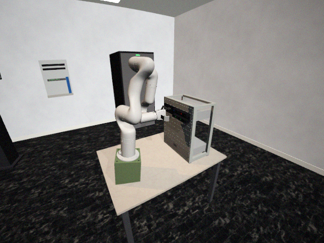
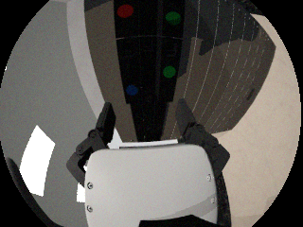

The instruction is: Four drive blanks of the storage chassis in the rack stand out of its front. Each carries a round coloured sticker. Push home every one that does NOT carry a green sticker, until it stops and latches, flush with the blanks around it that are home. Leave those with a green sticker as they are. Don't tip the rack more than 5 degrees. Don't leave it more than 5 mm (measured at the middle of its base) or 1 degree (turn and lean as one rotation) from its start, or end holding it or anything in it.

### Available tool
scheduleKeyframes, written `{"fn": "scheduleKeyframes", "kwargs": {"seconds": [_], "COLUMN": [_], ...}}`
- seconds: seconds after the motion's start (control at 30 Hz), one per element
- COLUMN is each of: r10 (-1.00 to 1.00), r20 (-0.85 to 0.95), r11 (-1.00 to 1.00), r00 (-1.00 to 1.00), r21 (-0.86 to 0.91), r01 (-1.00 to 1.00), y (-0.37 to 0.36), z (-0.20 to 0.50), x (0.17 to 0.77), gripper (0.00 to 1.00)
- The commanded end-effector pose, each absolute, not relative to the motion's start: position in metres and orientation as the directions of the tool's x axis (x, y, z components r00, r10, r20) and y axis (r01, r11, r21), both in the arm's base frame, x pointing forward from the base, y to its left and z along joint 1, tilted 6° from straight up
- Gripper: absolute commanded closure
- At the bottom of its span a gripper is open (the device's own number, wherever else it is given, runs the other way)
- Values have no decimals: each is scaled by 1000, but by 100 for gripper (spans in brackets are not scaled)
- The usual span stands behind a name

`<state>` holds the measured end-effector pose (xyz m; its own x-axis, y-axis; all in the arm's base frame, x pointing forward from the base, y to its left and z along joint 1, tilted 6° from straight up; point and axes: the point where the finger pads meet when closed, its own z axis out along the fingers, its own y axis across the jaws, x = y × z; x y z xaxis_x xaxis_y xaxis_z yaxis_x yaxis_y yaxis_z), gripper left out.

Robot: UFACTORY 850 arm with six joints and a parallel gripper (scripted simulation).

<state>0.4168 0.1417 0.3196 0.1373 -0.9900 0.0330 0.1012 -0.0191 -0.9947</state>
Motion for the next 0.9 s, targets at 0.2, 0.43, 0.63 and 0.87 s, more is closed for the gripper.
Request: {"fn": "scheduleKeyframes", "kwargs": {"seconds": [0.2,0.43,0.63,0.87], "r10": [-990,-990,-990,-990], "r20": [33,33,33,33], "r11": [-19,-19,-19,-19], "r00": [137,137,137,137], "r21": [-995,-995,-995,-995], "r01": [103,103,103,103], "y": [123,84,52,35], "z": [321,322,323,324], "x": [420,425,430,432], "gripper": [0,0,0,0]}}
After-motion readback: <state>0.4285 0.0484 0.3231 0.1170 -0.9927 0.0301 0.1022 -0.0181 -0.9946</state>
